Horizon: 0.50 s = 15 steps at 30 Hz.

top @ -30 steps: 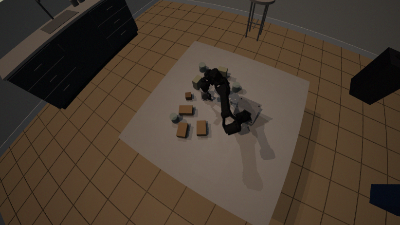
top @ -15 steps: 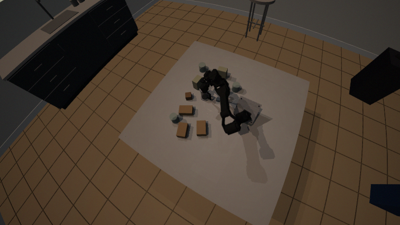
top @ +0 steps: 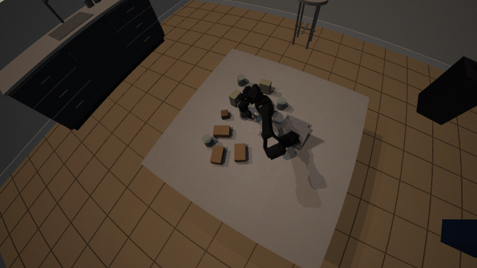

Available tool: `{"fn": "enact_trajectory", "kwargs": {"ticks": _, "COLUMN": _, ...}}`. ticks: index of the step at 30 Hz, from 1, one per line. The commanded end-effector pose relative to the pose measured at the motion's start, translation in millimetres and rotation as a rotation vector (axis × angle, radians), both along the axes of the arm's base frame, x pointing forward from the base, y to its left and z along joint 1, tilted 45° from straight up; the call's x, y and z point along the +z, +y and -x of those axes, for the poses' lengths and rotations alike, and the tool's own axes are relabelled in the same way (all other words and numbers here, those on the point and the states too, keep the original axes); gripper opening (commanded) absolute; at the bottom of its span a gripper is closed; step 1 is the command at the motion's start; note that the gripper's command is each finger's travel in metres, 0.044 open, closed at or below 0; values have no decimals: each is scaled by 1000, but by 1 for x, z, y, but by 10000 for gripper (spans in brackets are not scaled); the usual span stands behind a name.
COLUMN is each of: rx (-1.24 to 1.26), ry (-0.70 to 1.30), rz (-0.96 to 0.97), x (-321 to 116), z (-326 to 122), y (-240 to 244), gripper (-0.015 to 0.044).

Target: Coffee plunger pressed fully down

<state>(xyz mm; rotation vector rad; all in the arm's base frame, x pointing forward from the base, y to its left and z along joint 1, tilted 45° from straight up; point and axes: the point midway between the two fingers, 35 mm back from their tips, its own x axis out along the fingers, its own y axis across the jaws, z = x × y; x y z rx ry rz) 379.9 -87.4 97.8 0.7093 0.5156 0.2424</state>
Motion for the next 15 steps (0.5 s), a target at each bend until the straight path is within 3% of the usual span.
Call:
{"fn": "enact_trajectory", "kwargs": {"ticks": 1, "rx": 23, "ry": 51, "rz": -27, "x": -23, "z": 5, "y": 18, "gripper": 115}}
{"fn": "enact_trajectory", "kwargs": {"ticks": 15, "rx": 22, "ry": 49, "rz": -29, "x": -38, "z": 4, "y": 35, "gripper": 115}}
